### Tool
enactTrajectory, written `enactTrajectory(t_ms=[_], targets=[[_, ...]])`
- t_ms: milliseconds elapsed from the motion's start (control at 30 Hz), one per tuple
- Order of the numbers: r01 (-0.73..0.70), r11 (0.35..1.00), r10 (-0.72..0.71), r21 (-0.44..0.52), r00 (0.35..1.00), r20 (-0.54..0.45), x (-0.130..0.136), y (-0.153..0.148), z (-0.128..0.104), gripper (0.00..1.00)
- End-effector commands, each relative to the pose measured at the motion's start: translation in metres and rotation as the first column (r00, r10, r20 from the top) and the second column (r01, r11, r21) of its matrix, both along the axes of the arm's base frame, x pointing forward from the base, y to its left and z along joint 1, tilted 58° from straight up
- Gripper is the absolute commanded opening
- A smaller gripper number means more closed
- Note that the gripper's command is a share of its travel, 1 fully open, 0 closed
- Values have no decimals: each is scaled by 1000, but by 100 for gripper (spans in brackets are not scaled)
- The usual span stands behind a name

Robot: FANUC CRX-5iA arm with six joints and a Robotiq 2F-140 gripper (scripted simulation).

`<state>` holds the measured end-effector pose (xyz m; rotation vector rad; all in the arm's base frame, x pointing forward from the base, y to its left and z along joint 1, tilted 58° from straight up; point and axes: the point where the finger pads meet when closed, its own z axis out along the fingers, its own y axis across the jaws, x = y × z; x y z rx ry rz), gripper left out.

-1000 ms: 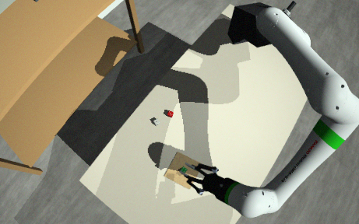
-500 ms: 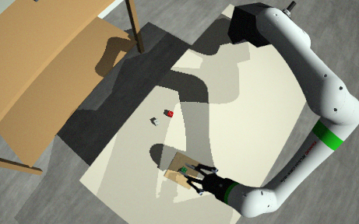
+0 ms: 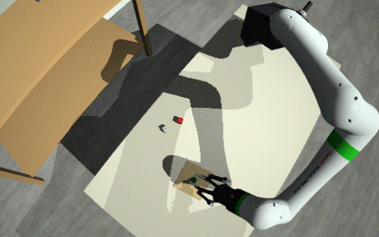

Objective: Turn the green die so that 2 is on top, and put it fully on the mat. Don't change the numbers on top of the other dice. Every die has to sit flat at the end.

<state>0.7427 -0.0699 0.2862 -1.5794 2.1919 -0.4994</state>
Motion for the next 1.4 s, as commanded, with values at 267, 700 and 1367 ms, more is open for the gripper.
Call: enactTrajectory(t_ms=[267,700,1367], targets=[[1,1000,-1,0,1000,0,9,10,-9,32],[1,1000,-1,0,1000,0,19,21,-17,32],[1,1000,-1,0,1000,0,21,23,-19,32]])
